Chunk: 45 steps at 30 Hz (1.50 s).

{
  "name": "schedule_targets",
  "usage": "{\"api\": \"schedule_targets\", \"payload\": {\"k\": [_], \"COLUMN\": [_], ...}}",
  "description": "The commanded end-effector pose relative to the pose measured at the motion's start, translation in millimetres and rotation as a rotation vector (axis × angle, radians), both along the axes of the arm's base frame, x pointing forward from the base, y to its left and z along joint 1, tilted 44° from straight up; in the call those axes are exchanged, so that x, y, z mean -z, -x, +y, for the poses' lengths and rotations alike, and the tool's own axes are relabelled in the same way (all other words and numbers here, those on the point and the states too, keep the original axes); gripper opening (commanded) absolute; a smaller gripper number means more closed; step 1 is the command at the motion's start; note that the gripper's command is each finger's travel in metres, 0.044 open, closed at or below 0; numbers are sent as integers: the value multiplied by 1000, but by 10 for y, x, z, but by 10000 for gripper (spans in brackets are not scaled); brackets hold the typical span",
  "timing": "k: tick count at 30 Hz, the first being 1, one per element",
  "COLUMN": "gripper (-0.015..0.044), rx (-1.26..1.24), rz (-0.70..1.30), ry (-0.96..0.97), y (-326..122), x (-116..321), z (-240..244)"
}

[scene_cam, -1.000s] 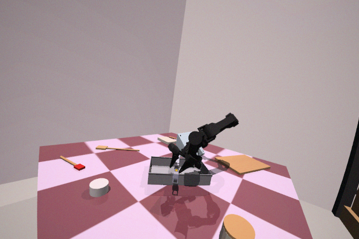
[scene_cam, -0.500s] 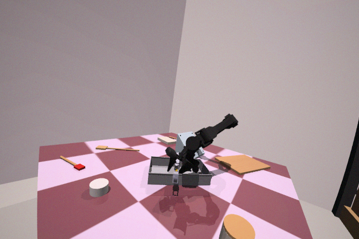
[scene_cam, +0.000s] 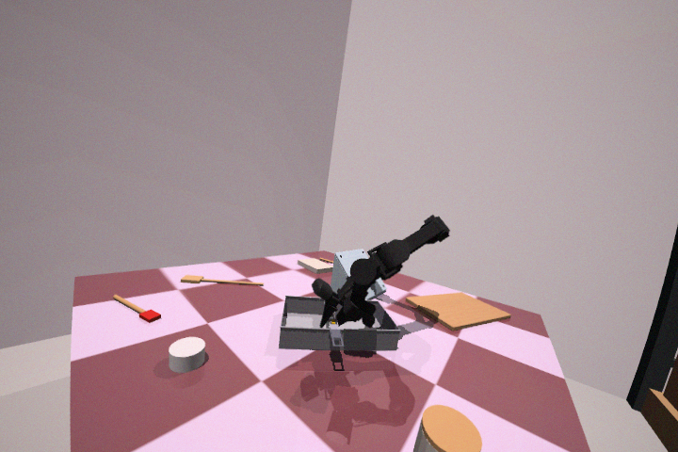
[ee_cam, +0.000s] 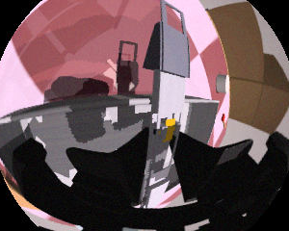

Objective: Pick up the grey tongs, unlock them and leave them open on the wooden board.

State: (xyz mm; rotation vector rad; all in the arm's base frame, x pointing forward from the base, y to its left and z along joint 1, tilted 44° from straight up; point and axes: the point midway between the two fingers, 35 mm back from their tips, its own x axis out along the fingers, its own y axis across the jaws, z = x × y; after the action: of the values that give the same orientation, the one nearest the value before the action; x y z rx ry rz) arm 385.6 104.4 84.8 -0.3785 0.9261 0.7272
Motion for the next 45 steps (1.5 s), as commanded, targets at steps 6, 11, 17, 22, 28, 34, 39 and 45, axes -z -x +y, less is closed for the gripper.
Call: {"api": "schedule_targets", "payload": {"k": [6, 11, 17, 22, 28, 34, 39, 45], "gripper": [35, -96, -150, -150, -150, -150, -150, -150], "rx": [-2, -2, 2, 4, 4, -1, -22, -45], "rz": [-1, -1, 6, 9, 9, 25, 95, 188], "ry": [-3, -3, 3, 4, 4, -5, -46, -108], "y": [0, 0, -35, -18, -18, -15, -4, 13], "x": [-9, -9, -358, -547, -547, -540, -516, -498], "z": [7, 7, -350, -535, -535, -532, -519, -503]}}
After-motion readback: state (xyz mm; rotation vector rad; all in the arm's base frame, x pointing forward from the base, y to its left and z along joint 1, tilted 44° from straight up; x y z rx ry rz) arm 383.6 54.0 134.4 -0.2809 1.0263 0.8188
